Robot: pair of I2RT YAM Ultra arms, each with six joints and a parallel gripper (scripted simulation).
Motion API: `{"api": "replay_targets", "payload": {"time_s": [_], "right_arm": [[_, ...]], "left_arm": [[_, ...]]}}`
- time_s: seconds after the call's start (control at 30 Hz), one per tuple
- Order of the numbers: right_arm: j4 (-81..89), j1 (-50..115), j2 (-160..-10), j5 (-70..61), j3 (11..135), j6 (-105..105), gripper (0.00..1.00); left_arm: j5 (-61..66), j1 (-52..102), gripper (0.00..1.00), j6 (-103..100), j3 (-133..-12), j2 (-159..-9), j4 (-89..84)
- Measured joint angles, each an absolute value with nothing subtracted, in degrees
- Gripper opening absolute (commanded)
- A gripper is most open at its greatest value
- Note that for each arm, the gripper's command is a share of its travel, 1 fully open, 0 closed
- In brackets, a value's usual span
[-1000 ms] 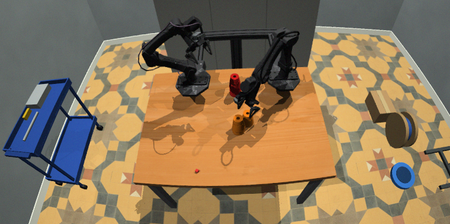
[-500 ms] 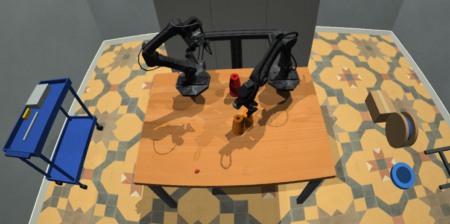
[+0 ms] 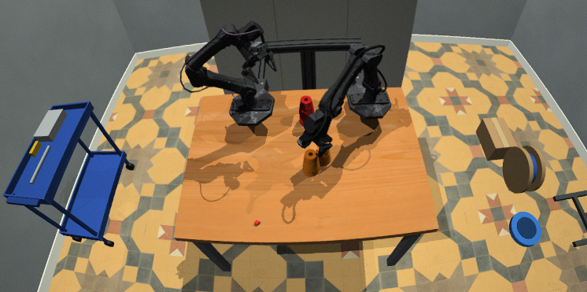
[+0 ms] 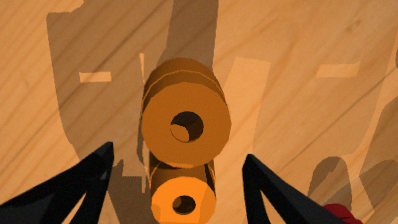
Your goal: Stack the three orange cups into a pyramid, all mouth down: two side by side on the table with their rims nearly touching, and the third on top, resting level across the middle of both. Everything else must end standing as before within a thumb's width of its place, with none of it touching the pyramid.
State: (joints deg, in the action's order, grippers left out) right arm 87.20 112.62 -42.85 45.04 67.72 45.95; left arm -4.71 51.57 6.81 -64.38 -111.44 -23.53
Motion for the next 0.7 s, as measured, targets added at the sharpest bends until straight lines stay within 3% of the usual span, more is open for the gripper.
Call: {"api": "replay_targets", "payload": {"time_s": [0.7], "right_arm": [[87.20, 112.62, -42.85, 45.04, 67.72, 46.00, 1.00]], "left_arm": [[-4.78, 51.57, 0.82, 6.79, -66.81, -115.07, -23.62]]}}
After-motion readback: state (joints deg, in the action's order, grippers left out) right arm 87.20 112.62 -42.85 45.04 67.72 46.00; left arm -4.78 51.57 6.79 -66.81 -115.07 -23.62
